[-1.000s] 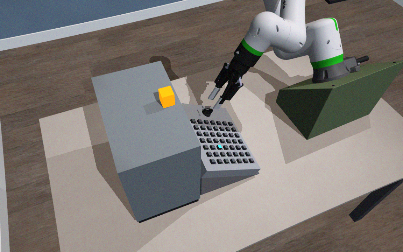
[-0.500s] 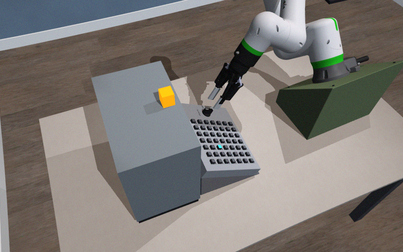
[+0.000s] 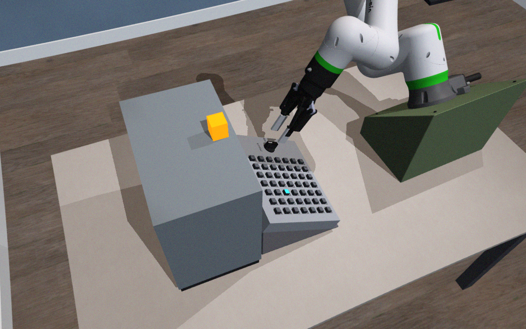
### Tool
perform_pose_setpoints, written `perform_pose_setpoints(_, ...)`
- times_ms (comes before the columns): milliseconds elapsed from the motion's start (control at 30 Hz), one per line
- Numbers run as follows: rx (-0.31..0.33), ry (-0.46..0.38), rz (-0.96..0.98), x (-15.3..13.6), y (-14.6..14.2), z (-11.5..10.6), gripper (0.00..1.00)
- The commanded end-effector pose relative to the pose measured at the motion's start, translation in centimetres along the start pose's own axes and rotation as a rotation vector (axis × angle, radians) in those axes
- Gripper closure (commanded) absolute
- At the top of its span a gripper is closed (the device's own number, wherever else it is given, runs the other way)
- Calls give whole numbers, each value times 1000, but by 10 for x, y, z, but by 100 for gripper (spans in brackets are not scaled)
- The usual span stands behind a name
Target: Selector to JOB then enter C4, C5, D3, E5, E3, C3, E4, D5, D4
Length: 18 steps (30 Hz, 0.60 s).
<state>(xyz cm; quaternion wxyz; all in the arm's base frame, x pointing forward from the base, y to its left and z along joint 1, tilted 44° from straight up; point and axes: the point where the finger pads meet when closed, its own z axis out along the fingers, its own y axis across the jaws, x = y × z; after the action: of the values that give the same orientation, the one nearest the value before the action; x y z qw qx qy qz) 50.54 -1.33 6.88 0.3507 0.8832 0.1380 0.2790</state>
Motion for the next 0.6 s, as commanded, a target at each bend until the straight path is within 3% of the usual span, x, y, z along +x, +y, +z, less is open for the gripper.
perform_pose_setpoints(0, 0, 0, 0, 0, 0, 1, 67)
perform_pose_setpoints(567, 0, 0, 0, 0, 0, 18, 67)
